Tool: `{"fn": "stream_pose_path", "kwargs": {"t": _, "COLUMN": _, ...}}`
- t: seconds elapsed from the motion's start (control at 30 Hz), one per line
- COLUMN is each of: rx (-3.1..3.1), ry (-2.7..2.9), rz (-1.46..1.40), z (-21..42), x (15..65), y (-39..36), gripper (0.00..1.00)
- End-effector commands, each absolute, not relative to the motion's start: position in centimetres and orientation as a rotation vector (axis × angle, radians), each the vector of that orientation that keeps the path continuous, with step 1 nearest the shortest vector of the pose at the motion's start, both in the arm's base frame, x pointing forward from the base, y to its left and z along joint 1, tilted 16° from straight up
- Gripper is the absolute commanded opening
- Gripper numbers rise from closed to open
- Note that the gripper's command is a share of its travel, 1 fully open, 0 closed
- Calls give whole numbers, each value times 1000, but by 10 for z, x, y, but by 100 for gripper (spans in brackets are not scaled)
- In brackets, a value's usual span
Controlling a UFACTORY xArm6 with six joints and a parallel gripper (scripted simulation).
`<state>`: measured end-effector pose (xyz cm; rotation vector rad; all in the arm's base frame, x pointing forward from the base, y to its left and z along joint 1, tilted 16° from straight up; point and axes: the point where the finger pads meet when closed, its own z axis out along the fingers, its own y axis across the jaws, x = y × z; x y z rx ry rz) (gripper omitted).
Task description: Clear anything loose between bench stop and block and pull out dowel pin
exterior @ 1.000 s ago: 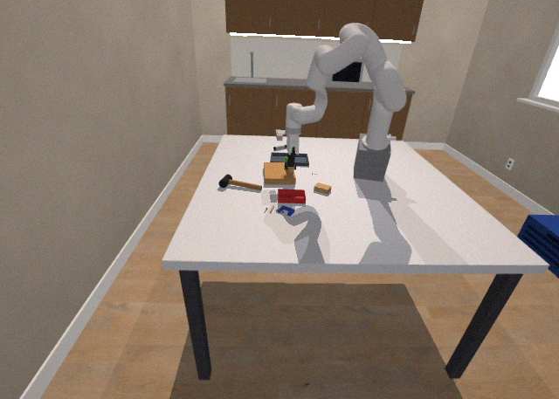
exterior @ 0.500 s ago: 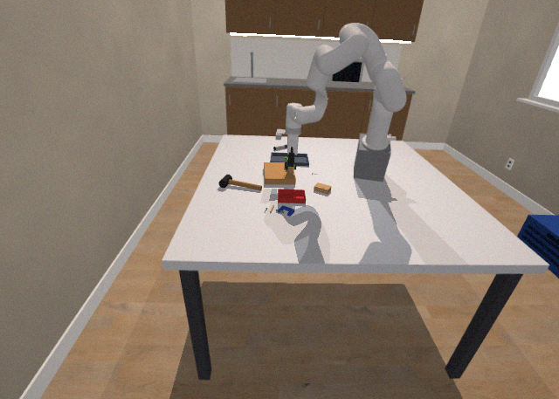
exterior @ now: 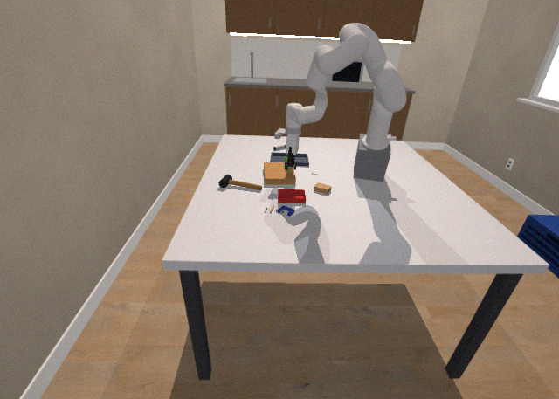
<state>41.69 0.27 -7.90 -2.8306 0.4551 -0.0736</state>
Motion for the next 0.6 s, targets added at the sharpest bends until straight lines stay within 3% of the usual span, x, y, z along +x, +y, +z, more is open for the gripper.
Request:
{"fn": "stream_pose_path", "kwargs": {"t": 0.0, "rx": -2809, "ry": 586, "rz": -52, "z": -78, "x": 419, "y": 2, "gripper": 0}}
{"fn": "stream_pose_path", "kwargs": {"t": 0.57, "rx": -2727, "ry": 887, "rz": -9, "z": -77, "x": 419, "y": 2, "gripper": 0}}
